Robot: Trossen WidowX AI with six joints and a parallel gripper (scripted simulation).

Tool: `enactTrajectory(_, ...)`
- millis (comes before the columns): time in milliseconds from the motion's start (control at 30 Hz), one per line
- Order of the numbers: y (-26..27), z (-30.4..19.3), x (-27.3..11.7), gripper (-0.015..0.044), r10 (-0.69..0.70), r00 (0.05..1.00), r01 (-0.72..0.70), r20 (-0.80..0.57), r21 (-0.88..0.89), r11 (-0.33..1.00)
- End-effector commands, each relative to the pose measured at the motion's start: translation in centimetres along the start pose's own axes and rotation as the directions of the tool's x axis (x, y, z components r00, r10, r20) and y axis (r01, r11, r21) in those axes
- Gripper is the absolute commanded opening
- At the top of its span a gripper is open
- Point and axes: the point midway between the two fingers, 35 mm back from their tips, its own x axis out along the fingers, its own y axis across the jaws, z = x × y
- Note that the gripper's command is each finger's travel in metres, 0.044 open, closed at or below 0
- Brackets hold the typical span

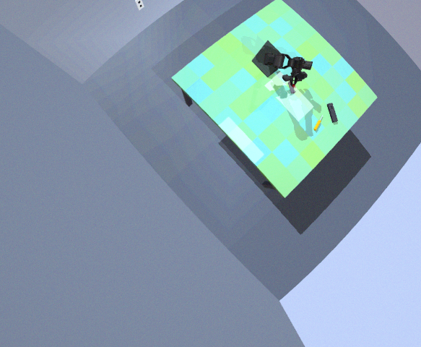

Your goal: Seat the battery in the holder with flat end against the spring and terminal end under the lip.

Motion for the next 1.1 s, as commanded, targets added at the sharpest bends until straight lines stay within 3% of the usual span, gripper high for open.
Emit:
enactTrajectory(0, -0.1, -0.5, 0.0, 0.0066, 0.003, 1.000, -0.003, -0.017, -0.008, 1.000)
enactTrajectory(1067, 0.3, 0.0, 1.4, 0.0066, -0.002, 0.958, 0.003, -0.288, 0.003, 1.000)
